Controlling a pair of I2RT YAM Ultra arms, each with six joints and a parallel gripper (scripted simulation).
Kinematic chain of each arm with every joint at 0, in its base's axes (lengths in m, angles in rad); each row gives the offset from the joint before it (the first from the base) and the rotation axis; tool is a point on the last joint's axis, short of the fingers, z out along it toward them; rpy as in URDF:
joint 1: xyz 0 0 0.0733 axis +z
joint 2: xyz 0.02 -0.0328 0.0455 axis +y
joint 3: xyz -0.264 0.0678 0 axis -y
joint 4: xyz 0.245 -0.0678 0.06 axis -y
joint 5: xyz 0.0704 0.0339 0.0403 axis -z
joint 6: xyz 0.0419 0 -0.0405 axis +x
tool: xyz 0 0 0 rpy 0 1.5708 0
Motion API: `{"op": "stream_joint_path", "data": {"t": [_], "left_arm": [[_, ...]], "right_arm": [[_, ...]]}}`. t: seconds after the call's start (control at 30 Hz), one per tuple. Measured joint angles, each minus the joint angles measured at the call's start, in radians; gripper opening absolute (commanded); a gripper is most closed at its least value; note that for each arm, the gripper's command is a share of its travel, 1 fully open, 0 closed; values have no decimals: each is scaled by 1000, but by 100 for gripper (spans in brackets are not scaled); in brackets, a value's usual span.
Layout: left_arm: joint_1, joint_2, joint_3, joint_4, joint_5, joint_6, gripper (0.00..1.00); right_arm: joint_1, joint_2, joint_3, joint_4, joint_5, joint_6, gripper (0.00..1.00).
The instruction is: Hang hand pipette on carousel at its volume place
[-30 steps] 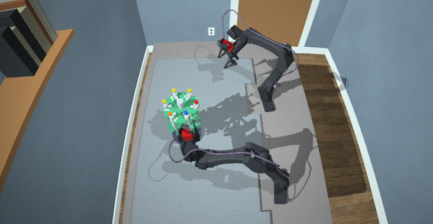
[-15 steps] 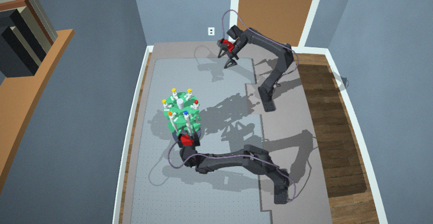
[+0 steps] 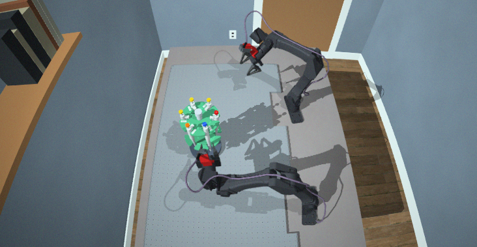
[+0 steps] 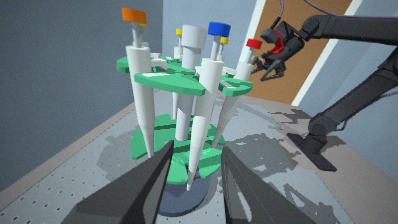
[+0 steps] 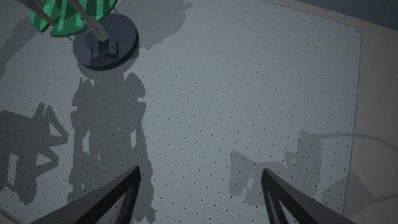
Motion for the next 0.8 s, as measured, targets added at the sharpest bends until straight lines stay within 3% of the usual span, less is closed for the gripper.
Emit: {"op": "stream_joint_path", "data": {"t": [0.8], "left_arm": [[83, -23, -30, 6, 85, 3, 50]], "right_arm": [[0, 0, 0, 0, 0, 0, 100]]}}
